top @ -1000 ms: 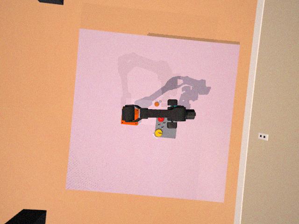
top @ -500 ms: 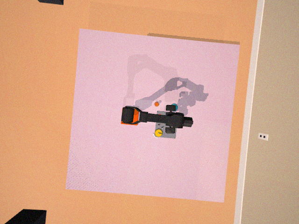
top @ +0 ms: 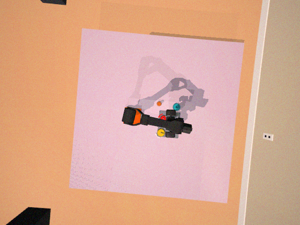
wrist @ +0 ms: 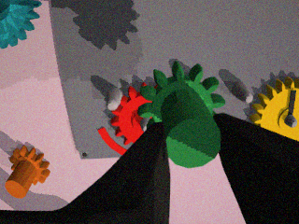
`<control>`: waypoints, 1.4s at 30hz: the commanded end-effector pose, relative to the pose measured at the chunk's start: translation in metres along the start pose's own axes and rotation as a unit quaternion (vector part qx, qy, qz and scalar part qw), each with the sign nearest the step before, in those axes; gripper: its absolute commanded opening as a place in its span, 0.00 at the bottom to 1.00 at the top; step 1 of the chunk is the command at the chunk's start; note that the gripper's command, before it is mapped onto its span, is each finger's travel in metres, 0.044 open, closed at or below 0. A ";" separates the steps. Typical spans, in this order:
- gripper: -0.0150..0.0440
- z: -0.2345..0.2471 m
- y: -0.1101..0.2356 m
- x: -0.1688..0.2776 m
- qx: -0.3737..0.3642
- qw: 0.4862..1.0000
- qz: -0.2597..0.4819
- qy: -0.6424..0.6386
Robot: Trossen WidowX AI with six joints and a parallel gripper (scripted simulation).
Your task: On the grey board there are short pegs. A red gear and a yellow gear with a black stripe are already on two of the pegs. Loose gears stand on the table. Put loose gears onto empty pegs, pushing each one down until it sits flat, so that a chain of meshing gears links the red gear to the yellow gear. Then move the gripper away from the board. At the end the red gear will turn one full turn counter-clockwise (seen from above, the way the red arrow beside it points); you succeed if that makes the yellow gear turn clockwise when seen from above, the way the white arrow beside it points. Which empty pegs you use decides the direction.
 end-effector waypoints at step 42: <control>0.25 -0.018 -0.023 0.005 -0.002 0.994 0.001 0.110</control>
Point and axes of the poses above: the point midway between the two fingers, 35 mm back from their tips, its own y axis back along the fingers, its own z axis across the jaws, x = y × z, the point moved 3 cm from there along y, back along the fingers, and after that the axes turned 14 degrees about -y, right-handed, at the moved point
